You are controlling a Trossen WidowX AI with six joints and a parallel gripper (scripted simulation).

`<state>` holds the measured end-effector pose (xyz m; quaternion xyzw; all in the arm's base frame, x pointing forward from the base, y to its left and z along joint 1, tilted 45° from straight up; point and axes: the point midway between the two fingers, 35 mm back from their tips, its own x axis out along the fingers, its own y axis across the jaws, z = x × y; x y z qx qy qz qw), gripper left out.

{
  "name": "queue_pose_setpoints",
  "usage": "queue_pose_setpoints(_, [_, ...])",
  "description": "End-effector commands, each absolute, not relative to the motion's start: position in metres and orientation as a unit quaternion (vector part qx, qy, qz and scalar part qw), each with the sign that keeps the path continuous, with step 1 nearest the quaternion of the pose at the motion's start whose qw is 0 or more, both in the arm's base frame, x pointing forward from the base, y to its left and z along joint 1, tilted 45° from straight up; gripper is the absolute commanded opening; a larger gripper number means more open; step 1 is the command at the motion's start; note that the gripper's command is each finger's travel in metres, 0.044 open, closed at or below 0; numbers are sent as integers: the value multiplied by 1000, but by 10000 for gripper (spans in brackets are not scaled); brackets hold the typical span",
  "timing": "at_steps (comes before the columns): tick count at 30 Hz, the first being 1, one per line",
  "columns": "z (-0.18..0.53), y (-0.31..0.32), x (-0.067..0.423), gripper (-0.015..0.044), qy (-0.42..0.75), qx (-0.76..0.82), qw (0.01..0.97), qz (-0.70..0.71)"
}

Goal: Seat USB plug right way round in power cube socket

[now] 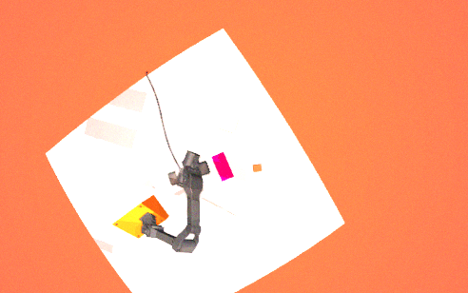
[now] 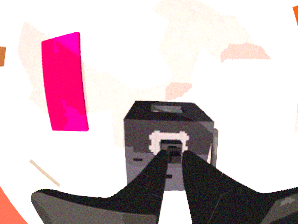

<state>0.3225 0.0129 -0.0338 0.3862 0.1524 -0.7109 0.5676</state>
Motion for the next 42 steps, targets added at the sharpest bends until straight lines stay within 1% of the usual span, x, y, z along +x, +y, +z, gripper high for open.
queue_pose_setpoints(1, [-34, 13, 323, 0, 152, 386, 568, -711])
queue_pose_setpoints(42, [-22, 24, 324, 0, 152, 386, 568, -711])
